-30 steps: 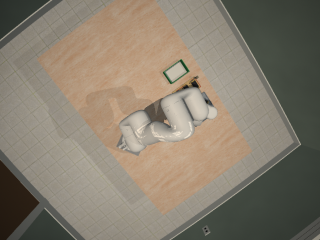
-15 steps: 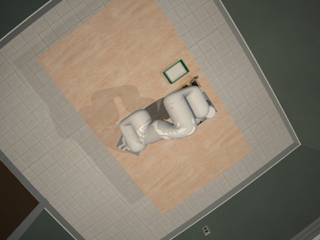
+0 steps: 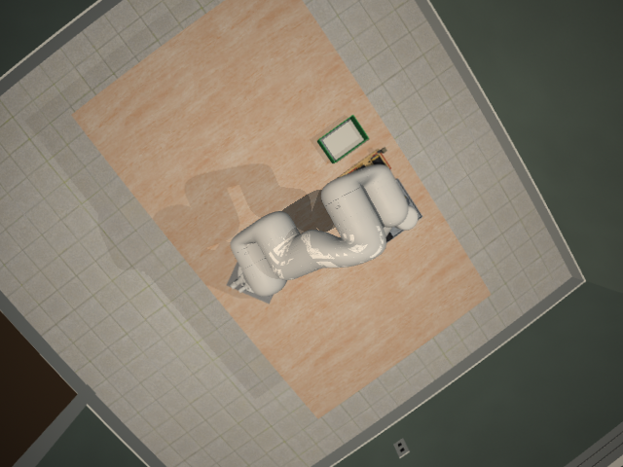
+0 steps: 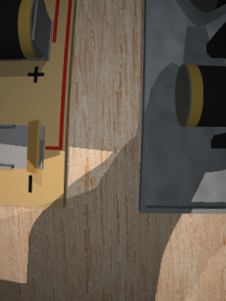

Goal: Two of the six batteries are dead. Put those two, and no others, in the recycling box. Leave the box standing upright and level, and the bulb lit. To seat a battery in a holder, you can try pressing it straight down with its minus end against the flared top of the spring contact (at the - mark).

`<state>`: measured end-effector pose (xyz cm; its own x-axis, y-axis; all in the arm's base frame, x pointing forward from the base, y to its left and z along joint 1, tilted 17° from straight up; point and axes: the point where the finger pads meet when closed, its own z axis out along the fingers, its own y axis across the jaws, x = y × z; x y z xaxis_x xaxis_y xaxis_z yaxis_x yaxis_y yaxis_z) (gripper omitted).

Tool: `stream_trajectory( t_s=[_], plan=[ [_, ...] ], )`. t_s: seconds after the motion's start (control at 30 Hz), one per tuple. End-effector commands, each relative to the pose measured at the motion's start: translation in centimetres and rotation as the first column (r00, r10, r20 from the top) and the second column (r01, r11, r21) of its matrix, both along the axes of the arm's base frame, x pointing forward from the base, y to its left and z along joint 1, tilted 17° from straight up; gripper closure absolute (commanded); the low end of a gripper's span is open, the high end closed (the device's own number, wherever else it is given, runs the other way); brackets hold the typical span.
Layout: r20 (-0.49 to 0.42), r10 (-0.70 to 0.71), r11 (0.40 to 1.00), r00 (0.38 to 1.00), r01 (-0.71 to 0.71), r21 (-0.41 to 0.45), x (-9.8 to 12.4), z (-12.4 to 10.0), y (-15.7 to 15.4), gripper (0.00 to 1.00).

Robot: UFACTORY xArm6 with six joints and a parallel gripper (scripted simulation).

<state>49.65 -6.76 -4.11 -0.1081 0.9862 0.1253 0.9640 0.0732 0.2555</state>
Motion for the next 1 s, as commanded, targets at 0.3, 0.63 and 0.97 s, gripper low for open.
stream_trajectory(
  t_s=[0.3, 0.63, 0.97],
  plan=[
    [0.004, 0.000, 1.000, 1.000, 0.000, 0.000, 0.23, -0.28, 0.02, 0.72],
    [0.004, 0.000, 1.000, 1.000, 0.000, 0.000, 0.23, -0.28, 0.02, 0.72],
    [0.004, 0.000, 1.000, 1.000, 0.000, 0.000, 0.23, -0.28, 0.02, 0.72]
  ],
)
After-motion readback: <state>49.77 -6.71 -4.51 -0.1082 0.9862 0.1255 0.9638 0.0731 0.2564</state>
